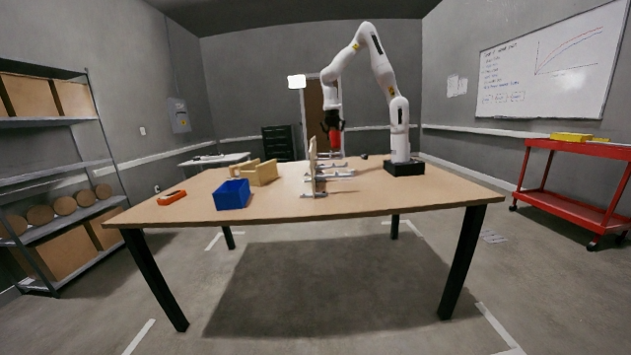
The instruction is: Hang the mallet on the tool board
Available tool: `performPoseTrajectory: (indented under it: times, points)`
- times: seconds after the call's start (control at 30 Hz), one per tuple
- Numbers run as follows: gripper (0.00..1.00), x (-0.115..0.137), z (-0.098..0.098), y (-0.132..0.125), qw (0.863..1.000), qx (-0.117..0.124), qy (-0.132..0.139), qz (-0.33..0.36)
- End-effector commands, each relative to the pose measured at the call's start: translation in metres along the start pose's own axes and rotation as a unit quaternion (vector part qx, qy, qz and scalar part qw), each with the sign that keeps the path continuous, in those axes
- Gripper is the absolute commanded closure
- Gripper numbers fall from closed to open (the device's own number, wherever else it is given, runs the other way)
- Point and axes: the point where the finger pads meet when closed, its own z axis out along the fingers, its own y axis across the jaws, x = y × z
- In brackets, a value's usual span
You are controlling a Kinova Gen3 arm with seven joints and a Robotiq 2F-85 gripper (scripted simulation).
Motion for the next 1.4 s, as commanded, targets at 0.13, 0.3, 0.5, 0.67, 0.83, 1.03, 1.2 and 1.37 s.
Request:
performPoseTrajectory:
  times: [0.13, 0.3, 0.5, 0.67, 0.83, 1.03, 1.2, 1.37]
  points:
    - [0.9, -0.049, -0.005, -0.012, 1.0, -0.004, -0.002, 0.019]
    - [0.9, -0.059, -0.005, -0.016, 1.0, -0.004, -0.003, 0.019]
    - [0.9, -0.059, -0.005, -0.016, 1.0, -0.004, -0.003, 0.028]
    - [0.9, -0.06, -0.006, -0.016, 0.999, -0.004, -0.003, 0.05]
    - [0.9, -0.06, -0.006, -0.015, 0.998, -0.004, -0.002, 0.059]
    - [0.9, -0.061, 0.009, -0.015, 0.998, -0.004, -0.003, 0.059]
    - [0.9, -0.061, 0.026, -0.014, 0.998, -0.004, -0.003, 0.059]
    - [0.9, -0.061, 0.055, -0.014, 0.998, -0.004, -0.003, 0.06]
